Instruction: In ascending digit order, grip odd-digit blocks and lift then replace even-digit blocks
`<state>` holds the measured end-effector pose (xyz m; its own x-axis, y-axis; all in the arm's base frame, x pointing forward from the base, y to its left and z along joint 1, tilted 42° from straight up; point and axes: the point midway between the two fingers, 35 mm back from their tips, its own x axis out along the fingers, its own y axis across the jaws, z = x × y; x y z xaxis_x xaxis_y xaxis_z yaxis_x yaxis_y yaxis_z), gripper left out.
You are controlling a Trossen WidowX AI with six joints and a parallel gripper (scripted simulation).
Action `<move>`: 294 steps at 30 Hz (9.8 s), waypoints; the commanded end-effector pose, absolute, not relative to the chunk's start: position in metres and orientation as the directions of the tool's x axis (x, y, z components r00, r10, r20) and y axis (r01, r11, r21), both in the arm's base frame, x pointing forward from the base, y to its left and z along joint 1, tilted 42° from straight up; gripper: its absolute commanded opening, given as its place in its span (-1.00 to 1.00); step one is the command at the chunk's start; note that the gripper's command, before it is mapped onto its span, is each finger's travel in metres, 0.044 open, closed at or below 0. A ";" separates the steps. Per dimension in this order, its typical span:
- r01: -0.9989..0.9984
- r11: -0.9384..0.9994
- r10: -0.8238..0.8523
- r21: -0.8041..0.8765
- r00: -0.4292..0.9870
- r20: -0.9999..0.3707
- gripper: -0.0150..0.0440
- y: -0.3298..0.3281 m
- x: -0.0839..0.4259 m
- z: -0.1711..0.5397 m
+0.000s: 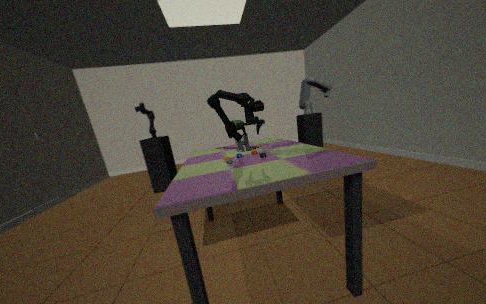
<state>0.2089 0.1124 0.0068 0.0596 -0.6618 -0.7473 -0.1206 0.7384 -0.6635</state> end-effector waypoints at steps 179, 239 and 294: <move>-0.115 0.740 -0.661 -0.663 0.059 -0.748 -0.08 0.045 0.215 -0.070; -0.117 0.742 -0.659 -0.660 0.058 -0.750 0.15 0.113 0.209 0.006; -0.110 0.733 -0.668 -0.671 0.065 -0.741 0.86 -0.076 0.372 0.073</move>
